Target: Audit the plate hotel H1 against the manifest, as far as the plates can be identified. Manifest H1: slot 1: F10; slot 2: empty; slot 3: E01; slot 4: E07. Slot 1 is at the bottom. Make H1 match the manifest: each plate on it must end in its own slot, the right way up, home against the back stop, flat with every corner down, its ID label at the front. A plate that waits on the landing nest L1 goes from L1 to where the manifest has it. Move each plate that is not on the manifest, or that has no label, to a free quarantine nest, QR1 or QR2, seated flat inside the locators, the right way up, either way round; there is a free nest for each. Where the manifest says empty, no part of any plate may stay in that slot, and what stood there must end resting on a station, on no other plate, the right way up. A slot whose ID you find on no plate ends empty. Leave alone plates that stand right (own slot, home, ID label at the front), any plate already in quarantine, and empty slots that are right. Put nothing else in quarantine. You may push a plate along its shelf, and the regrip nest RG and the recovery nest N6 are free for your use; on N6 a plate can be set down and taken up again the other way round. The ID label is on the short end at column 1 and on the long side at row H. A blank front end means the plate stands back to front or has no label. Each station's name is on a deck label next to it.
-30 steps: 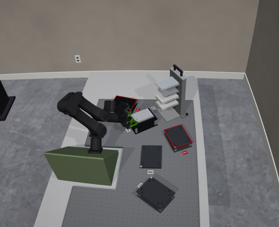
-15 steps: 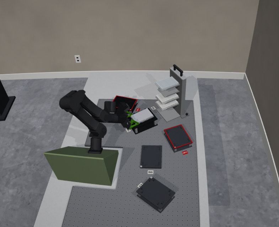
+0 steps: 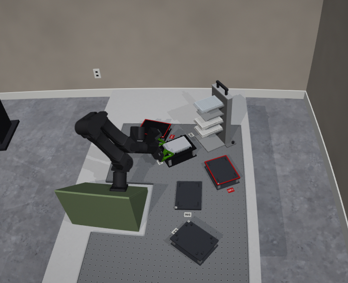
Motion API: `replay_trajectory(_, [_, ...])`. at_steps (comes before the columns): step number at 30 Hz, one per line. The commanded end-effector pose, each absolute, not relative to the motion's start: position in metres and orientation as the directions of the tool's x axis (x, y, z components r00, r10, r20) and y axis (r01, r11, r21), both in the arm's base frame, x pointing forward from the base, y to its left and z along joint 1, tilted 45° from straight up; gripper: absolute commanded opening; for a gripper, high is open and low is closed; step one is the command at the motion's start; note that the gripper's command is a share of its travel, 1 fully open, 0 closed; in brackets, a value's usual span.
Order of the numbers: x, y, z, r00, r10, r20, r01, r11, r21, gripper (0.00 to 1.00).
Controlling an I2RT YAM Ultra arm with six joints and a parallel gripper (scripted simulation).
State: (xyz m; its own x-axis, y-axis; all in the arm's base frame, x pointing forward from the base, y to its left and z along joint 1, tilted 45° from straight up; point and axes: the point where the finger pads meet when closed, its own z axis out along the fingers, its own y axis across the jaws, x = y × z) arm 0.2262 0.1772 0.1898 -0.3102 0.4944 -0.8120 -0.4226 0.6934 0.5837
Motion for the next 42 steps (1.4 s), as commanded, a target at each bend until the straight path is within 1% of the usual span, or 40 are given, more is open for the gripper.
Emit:
replay_trajectory(1, [0.227,0.177,0.191,-0.307,0.498,-0.811,-0.422,0.693,0.585,1.0])
replay_trajectory(13, [0.227,0.177,0.191,-0.307,0.498,-0.811,-0.422,0.693,0.585,1.0])
replay_trajectory(42, [0.215,0.145,0.222,-0.306,0.497,-0.812,-0.423,0.693,0.584,1.0])
